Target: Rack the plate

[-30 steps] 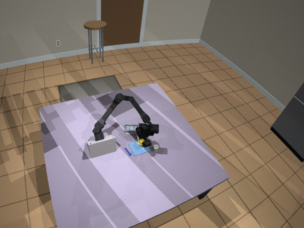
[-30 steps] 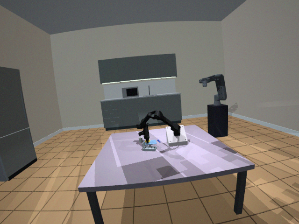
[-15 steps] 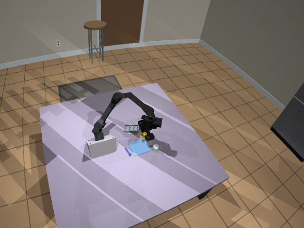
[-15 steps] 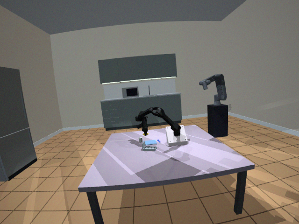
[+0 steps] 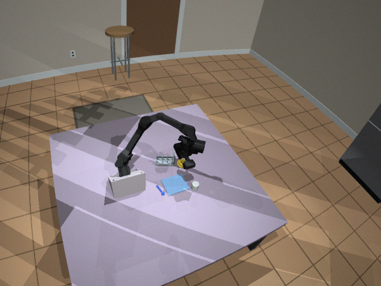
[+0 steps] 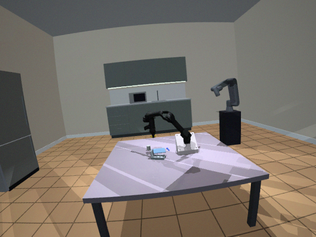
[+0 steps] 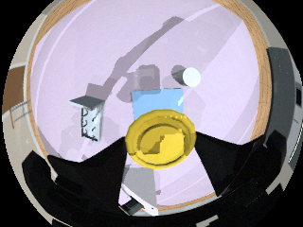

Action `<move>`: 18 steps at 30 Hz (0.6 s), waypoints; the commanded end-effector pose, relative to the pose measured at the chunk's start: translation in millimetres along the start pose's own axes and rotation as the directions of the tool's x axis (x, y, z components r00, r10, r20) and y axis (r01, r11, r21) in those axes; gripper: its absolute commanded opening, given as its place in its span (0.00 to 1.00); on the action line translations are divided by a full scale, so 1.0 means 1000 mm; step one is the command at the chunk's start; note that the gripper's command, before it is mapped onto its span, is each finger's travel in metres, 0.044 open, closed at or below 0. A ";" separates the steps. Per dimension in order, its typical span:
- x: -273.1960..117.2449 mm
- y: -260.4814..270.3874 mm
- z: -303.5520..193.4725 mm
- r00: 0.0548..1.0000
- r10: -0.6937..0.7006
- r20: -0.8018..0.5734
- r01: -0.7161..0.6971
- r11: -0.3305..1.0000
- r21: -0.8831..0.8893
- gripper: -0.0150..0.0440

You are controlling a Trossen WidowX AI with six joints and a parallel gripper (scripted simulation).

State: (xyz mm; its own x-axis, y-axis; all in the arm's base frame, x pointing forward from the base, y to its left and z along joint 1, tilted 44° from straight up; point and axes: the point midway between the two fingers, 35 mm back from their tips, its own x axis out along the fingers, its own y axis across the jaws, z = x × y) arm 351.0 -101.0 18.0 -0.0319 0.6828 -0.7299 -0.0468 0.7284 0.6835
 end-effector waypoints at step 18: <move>-0.022 0.066 -0.020 1.000 -0.009 0.002 0.007 0.877 0.480 0.25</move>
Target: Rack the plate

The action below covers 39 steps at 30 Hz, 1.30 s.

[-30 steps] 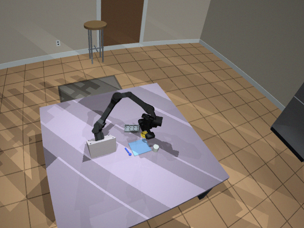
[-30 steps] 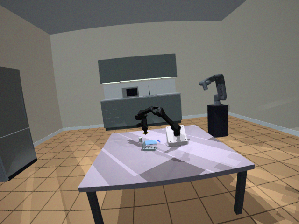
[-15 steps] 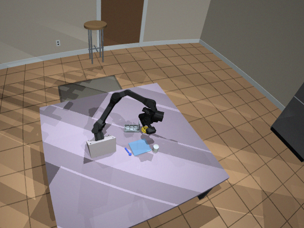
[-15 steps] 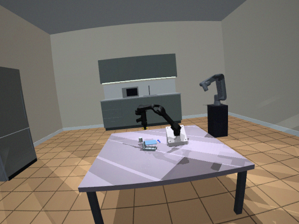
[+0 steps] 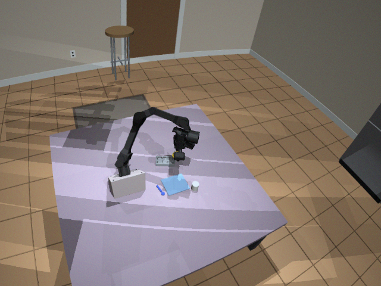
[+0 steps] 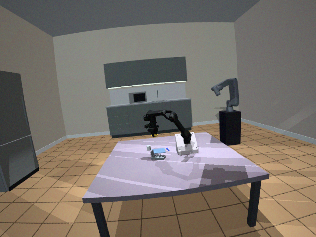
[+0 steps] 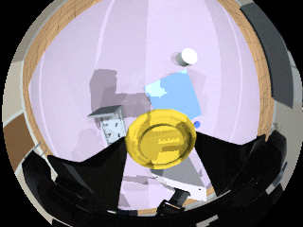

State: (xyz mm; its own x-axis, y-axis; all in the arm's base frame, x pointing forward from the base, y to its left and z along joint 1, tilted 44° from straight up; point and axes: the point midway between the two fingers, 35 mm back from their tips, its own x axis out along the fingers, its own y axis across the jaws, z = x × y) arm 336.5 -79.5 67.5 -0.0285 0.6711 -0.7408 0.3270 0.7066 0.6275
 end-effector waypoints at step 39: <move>0.007 0.100 -0.160 1.000 0.015 -0.012 0.011 0.091 0.996 0.25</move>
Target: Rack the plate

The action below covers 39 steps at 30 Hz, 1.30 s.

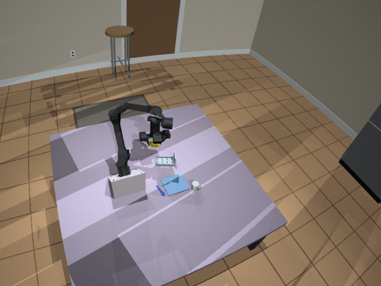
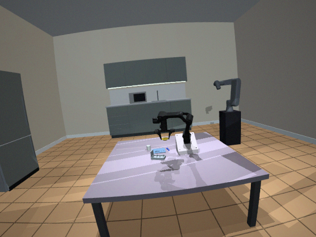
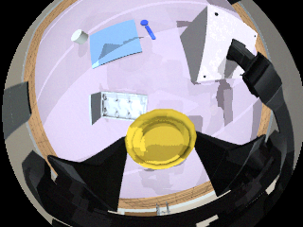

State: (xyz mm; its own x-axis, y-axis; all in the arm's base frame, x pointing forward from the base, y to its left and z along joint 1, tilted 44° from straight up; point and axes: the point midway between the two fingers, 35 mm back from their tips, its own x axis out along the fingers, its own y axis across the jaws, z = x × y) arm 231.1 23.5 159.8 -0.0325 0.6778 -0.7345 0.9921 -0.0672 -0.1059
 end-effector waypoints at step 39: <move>0.081 -0.010 0.044 0.818 0.067 0.571 0.114 0.954 -0.276 0.25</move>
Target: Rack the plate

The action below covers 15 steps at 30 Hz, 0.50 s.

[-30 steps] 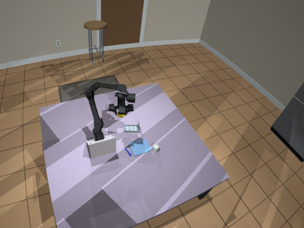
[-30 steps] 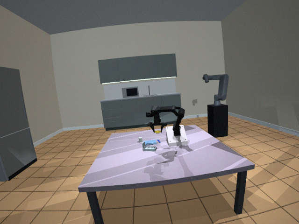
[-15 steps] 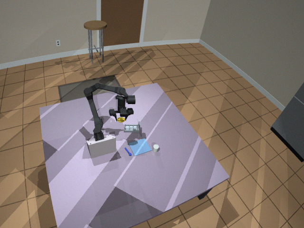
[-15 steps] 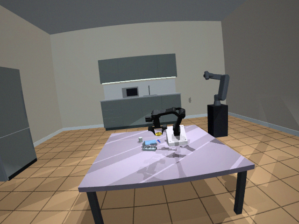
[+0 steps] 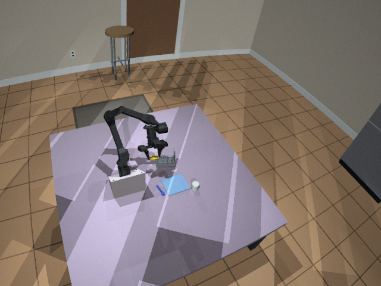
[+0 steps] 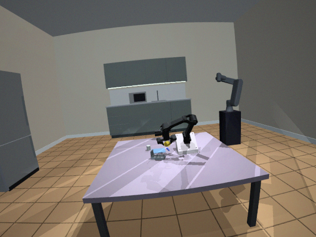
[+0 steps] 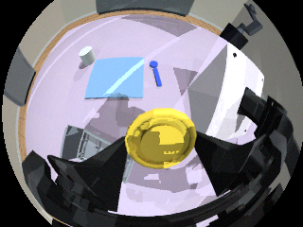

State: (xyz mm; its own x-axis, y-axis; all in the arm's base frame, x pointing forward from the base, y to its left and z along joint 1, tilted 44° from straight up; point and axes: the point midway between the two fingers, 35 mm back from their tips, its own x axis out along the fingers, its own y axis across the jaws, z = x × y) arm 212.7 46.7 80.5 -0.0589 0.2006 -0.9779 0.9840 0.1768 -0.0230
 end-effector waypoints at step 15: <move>0.033 0.016 0.000 0.924 0.186 0.335 -0.098 0.960 -0.262 0.25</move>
State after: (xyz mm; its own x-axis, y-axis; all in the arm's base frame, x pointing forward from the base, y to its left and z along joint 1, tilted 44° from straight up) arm 225.0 54.6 52.3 0.1297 -0.0543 -0.9901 0.9241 0.3687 0.1009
